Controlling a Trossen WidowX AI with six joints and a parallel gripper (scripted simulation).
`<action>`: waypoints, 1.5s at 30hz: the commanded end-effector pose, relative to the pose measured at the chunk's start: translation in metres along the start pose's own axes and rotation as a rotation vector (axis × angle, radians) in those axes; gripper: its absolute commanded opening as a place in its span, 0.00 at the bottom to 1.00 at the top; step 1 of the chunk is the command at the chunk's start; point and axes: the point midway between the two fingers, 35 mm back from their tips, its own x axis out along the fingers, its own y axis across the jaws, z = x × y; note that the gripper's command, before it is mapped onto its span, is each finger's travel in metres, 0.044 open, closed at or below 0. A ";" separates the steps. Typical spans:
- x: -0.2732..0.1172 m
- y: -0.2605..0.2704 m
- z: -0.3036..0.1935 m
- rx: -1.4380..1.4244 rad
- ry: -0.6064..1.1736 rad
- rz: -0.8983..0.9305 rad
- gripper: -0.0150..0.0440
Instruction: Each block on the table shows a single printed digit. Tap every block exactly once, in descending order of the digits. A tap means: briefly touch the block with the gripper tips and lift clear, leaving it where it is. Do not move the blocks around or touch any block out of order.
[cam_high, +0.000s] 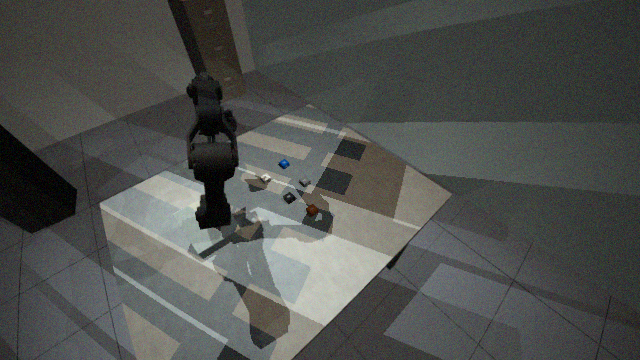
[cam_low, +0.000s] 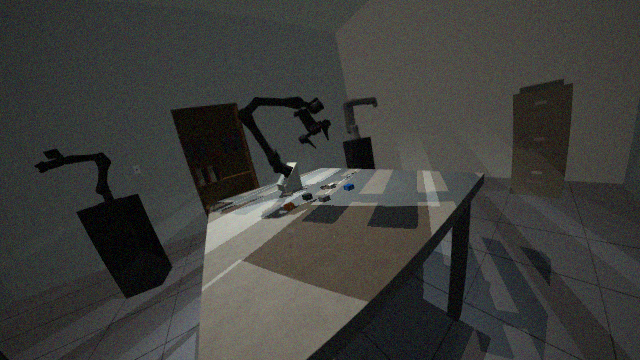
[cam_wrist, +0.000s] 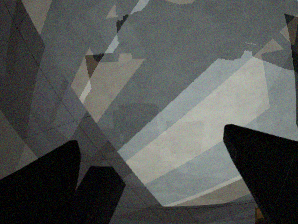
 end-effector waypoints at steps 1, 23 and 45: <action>-0.019 -0.010 0.061 -0.068 -0.076 -0.005 0.93; -0.090 -0.231 0.279 -0.380 -0.193 -0.455 0.93; -0.066 -0.191 0.257 -0.383 -0.192 -0.446 0.93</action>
